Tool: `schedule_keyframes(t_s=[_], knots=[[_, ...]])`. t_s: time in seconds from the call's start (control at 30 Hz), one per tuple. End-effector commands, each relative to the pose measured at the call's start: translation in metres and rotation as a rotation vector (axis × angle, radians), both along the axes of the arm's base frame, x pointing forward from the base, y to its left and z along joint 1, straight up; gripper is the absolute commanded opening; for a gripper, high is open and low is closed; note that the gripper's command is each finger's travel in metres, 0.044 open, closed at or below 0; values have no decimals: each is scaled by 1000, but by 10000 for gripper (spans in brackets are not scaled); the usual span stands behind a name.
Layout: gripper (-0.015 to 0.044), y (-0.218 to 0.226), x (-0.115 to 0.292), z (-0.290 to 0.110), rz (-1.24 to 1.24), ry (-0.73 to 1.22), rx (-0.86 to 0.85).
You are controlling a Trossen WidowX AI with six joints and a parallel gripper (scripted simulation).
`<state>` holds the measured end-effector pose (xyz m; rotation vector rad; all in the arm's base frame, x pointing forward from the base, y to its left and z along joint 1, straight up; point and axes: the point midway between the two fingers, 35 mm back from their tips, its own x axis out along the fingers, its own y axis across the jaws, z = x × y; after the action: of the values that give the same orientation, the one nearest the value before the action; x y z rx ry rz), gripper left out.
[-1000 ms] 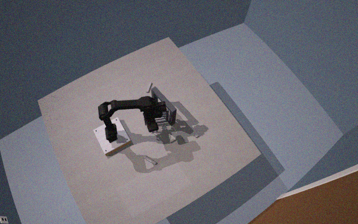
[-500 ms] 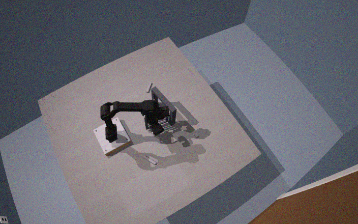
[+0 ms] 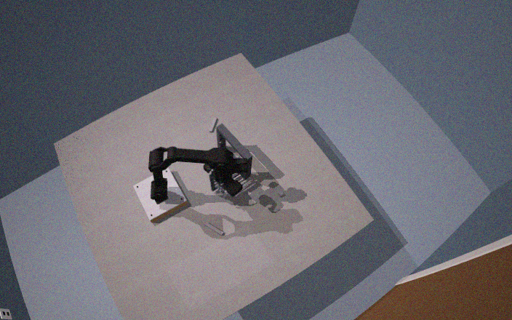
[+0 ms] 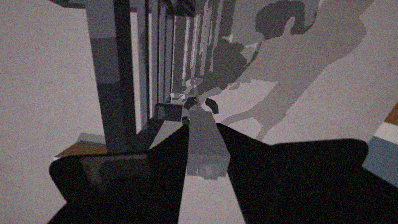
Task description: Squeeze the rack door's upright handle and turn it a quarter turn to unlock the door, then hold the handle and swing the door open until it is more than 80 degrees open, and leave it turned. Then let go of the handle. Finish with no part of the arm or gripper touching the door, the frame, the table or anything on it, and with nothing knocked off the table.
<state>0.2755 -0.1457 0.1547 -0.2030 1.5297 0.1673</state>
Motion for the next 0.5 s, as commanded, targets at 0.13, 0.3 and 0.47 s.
schedule_keyframes(t_s=[0.13,0.3,0.47], knots=[[12,-8,4,0,82,7,-1],[12,-8,4,0,82,7,-1],[12,-8,4,0,82,7,-1]])
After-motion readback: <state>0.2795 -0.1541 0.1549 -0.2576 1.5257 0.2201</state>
